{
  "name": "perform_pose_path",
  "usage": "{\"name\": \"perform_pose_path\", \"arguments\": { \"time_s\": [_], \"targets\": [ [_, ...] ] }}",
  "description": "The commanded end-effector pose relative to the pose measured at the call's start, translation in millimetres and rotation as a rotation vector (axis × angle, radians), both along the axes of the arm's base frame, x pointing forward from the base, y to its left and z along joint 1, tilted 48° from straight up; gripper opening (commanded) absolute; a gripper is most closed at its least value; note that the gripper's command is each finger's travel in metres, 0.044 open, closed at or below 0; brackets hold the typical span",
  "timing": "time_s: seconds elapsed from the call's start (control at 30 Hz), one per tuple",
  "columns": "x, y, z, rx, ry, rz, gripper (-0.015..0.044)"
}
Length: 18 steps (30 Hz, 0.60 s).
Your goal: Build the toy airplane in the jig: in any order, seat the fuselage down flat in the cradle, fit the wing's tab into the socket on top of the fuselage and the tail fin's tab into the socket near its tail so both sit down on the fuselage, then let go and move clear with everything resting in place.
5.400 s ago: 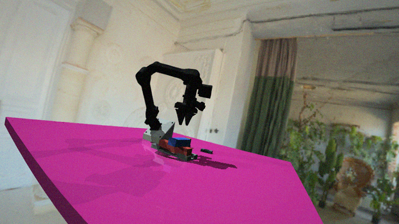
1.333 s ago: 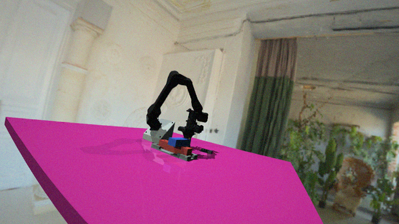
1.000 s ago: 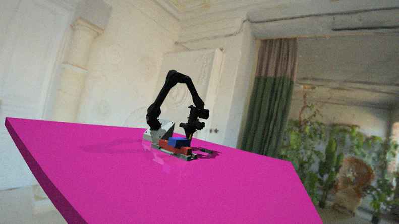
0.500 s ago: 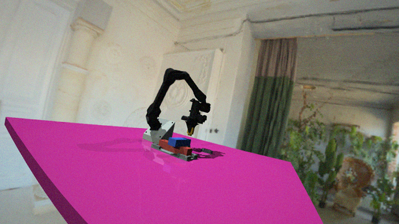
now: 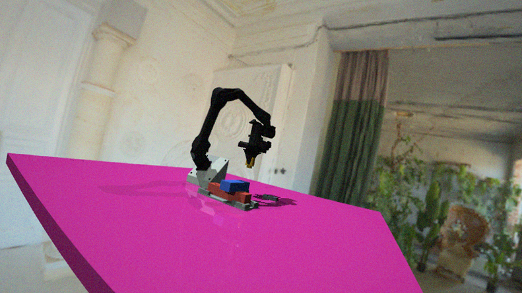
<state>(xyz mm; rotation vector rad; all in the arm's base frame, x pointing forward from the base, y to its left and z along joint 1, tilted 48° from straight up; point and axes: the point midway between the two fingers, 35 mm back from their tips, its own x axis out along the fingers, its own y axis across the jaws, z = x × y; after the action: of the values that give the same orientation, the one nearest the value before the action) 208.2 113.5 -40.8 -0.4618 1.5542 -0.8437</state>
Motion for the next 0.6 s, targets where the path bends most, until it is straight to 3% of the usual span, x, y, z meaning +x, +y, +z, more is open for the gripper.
{"name": "perform_pose_path", "arguments": {
  "time_s": [0.0, 0.57],
  "targets": [
    [1.6, 8.0, 7.3, 0.012, -0.012, -0.003, 0.0000],
    [13.2, -22.7, 35.2, 0.037, -0.003, 0.006, 0.0000]
  ]
}}
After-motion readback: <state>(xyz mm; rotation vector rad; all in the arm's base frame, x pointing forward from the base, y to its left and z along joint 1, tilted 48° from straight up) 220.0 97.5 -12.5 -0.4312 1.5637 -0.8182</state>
